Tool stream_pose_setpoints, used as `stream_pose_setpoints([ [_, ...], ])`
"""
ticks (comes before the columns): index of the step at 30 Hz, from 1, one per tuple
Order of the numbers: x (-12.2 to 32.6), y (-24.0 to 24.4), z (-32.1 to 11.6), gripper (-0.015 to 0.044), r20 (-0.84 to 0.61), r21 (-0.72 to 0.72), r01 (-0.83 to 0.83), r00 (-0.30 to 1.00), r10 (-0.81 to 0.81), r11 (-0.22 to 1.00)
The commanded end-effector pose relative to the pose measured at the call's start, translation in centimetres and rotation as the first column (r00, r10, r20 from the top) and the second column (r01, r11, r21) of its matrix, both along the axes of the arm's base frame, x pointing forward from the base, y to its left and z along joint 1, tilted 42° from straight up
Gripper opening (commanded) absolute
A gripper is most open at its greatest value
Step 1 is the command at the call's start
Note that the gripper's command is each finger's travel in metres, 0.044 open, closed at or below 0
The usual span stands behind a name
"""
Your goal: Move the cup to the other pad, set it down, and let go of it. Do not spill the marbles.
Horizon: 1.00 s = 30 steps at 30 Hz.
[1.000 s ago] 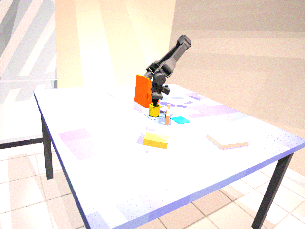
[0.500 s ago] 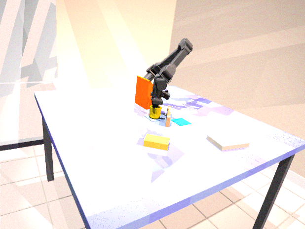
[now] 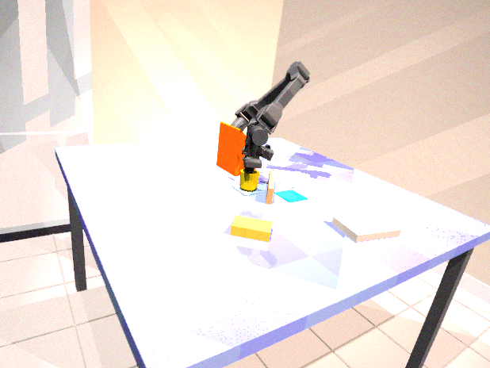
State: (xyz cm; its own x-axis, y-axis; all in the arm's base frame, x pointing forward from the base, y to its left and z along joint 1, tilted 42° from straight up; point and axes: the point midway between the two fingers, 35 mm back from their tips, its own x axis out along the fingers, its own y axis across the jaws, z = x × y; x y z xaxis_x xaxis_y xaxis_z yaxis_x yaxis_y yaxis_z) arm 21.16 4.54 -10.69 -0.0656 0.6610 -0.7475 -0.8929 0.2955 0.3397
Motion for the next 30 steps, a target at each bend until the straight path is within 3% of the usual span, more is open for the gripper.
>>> stream_pose_setpoints([
  [1, 0.0, 0.0, 0.0, 0.0053, 0.001, 0.0, -0.001, 1.0, 0.001, 1.0],
  [7, 0.0, 0.0, 0.0, 0.0, 0.001, 0.0, -0.001, 1.0, 0.001, 1.0],
  [30, 0.9, -4.9, 5.0, 0.0, -0.001, -0.003, 0.004, 1.0, -0.004, 1.0],
])
